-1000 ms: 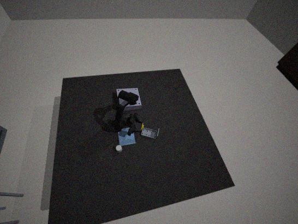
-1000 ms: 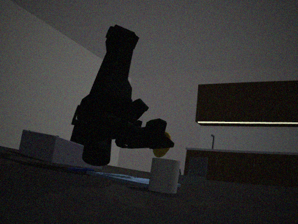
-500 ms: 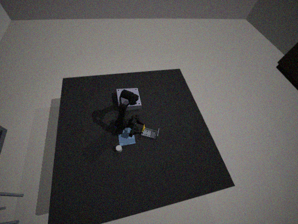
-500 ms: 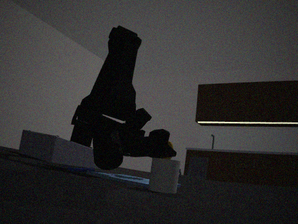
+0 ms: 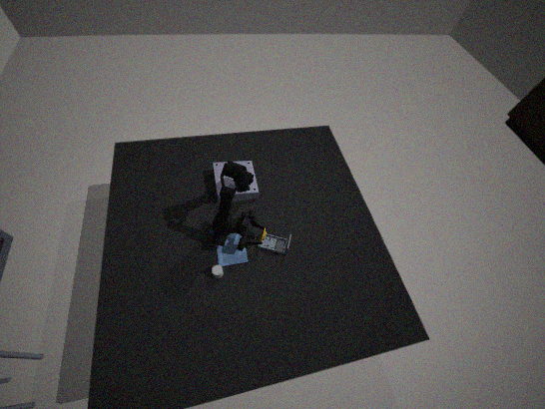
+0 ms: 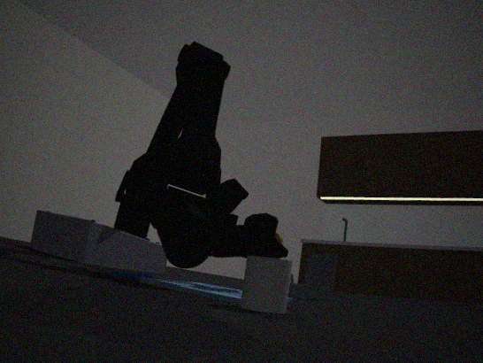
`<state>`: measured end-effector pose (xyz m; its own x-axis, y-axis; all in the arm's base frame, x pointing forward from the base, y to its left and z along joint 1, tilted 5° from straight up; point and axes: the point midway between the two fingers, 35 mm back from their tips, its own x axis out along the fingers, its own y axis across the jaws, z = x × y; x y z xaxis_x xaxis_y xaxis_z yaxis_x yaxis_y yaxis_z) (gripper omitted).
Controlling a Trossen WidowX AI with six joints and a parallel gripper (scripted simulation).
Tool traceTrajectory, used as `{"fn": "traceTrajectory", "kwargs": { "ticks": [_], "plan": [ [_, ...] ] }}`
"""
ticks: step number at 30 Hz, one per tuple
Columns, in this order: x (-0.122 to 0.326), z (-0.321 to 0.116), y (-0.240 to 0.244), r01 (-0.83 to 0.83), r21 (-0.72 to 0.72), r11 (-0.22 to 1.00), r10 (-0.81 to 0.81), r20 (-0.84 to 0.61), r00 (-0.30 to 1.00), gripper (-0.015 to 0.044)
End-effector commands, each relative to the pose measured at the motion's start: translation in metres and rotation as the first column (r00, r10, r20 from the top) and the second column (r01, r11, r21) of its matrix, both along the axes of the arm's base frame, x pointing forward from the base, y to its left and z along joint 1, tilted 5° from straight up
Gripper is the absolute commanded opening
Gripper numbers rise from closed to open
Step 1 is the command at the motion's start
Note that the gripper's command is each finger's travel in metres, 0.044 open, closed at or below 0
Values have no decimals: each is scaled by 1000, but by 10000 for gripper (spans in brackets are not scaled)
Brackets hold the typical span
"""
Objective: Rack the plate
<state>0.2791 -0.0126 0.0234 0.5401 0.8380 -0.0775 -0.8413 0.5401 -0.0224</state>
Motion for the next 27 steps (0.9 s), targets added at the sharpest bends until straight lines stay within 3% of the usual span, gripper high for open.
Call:
{"fn": "traceTrajectory", "kwargs": {
  "ticks": [1, 27],
  "plan": [
    [4, -1, 5, -3, -4, 1000, 3, -10, 1000, 0],
    [11, 4, 16, -8, -13, 1000, 8, 3, 1000, 0]
  ]
}}
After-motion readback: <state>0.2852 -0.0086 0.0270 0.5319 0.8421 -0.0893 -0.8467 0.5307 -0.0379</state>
